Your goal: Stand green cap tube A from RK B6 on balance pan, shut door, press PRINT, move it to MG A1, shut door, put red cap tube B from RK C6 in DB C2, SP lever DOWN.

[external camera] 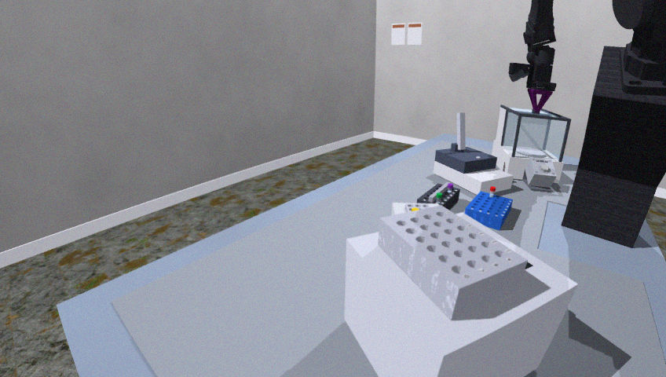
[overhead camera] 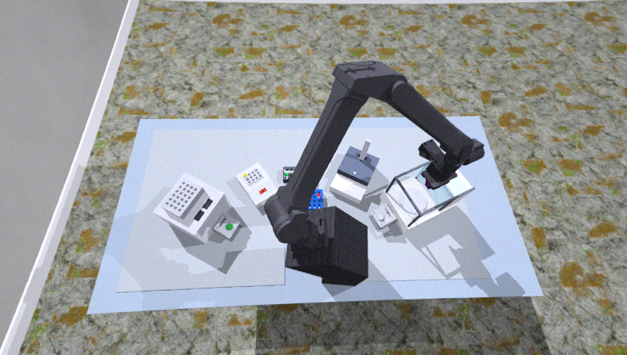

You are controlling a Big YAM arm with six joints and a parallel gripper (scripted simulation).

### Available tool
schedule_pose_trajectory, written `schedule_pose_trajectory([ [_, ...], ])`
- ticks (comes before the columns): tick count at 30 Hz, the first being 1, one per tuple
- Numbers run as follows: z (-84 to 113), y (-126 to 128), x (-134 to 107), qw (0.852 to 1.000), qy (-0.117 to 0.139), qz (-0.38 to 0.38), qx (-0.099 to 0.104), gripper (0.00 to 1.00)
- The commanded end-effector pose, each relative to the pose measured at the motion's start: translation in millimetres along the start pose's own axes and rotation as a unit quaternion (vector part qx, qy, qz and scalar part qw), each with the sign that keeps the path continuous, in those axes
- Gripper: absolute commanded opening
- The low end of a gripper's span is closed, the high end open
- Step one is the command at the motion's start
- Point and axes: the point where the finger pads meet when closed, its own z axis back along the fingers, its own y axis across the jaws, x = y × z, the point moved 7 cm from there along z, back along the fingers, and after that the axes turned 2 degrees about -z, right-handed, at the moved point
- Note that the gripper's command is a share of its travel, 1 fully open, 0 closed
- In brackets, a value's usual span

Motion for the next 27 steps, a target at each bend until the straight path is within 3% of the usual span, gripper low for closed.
schedule_pose_trajectory([
  [1,6.8,-2,10,1.0,0.002,0.005,-0.013,0.06],
  [9,7.3,4,10,1.0,0.002,0.005,-0.014,0.06],
  [10,-2.4,8,5,1.0,0.002,0.001,-0.005,0.06],
  [13,9.1,7,10,1.0,0.002,0.005,-0.016,0.06],
  [26,6.6,19,9,1.0,0.002,0.004,-0.014,0.06],
  [27,-2.4,23,5,1.0,0.002,0.0,-0.005,0.06],
])
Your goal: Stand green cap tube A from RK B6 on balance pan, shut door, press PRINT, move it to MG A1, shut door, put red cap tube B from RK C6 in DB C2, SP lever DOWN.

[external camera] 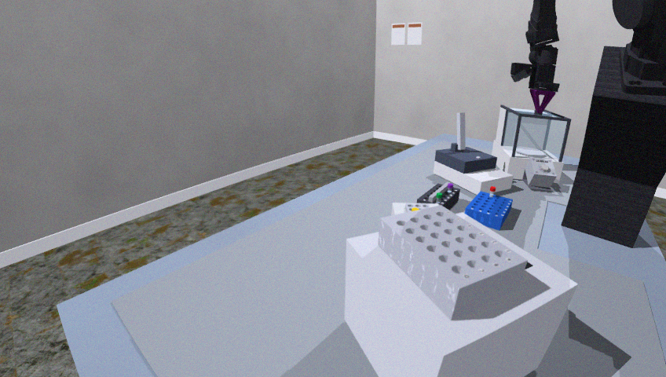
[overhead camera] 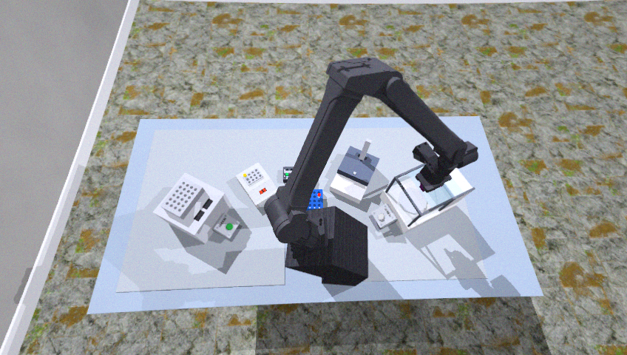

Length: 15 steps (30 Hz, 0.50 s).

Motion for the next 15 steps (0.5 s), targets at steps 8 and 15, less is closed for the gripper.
schedule_pose_trajectory([
  [8,5.6,5,8,1.0,0.001,0.004,-0.013,0.06],
  [15,6.1,11,8,1.0,0.001,0.004,-0.013,0.06],
])
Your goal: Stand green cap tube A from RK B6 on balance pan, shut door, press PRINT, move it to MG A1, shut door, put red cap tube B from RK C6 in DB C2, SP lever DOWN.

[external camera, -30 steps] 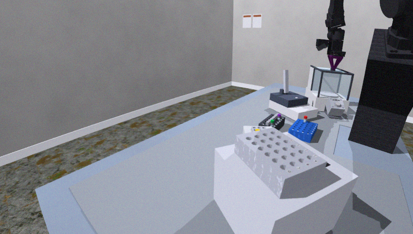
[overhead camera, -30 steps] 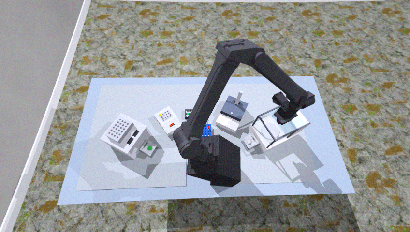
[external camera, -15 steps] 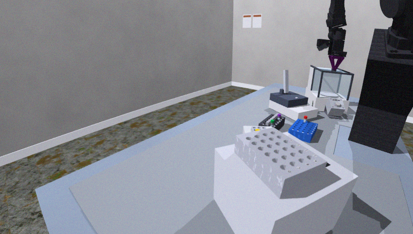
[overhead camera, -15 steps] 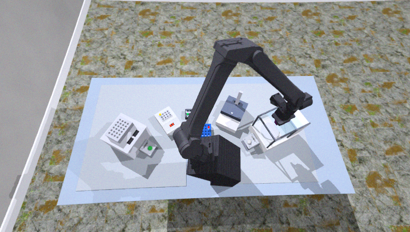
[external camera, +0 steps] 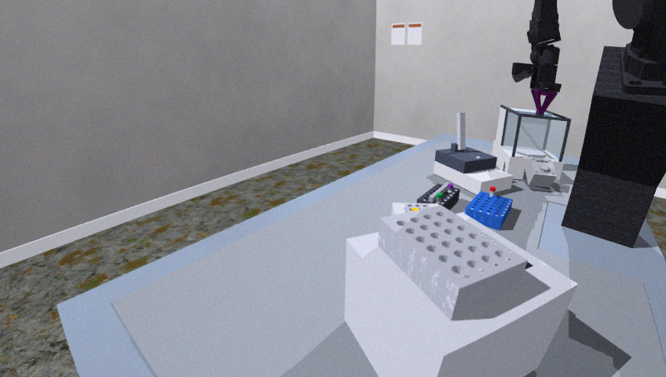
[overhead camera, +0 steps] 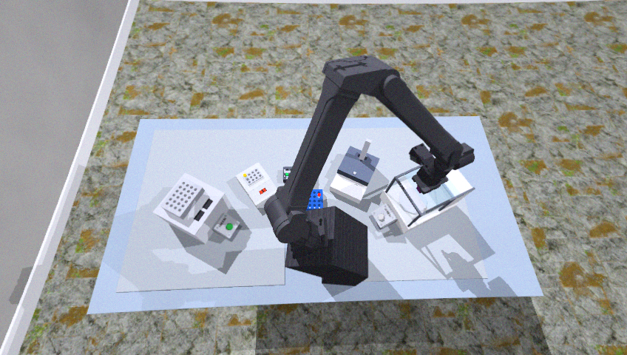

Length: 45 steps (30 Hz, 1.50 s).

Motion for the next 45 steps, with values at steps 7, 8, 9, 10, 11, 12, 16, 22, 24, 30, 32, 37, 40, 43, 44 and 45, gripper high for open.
schedule_pose_trajectory([
  [7,7.3,2,9,1.0,0.001,0.004,-0.014,0.06],
  [8,6.1,4,8,1.0,0.001,0.004,-0.013,0.06],
  [9,5.4,5,8,1.0,0.001,0.003,-0.012,0.06],
  [10,5.1,6,8,1.0,0.001,0.003,-0.012,0.06],
  [11,5.2,7,8,1.0,0.001,0.003,-0.012,0.06],
  [12,5.5,8,8,1.0,0.001,0.003,-0.013,0.06],
  [16,5.6,12,7,1.0,0.001,0.003,-0.013,0.06],
  [22,7.0,15,8,1.0,0.0,0.004,-0.014,0.06],
  [24,6.8,17,7,1.0,0.0,0.004,-0.014,0.06],
  [30,5.2,24,7,1.0,0.0,0.003,-0.013,0.06],
  [32,5.3,26,6,1.0,0.0,0.003,-0.013,0.06],
  [37,1.5,30,5,1.0,0.0,0.001,-0.009,0.06],
  [40,2.1,32,5,1.0,0.0,0.001,-0.009,0.06],
  [43,0.2,34,4,1.0,0.0,-0.001,-0.004,0.06],
  [44,0.2,34,4,1.0,0.0,-0.001,-0.004,0.06],
  [45,0.2,34,4,1.0,0.0,-0.001,-0.004,0.06],
])
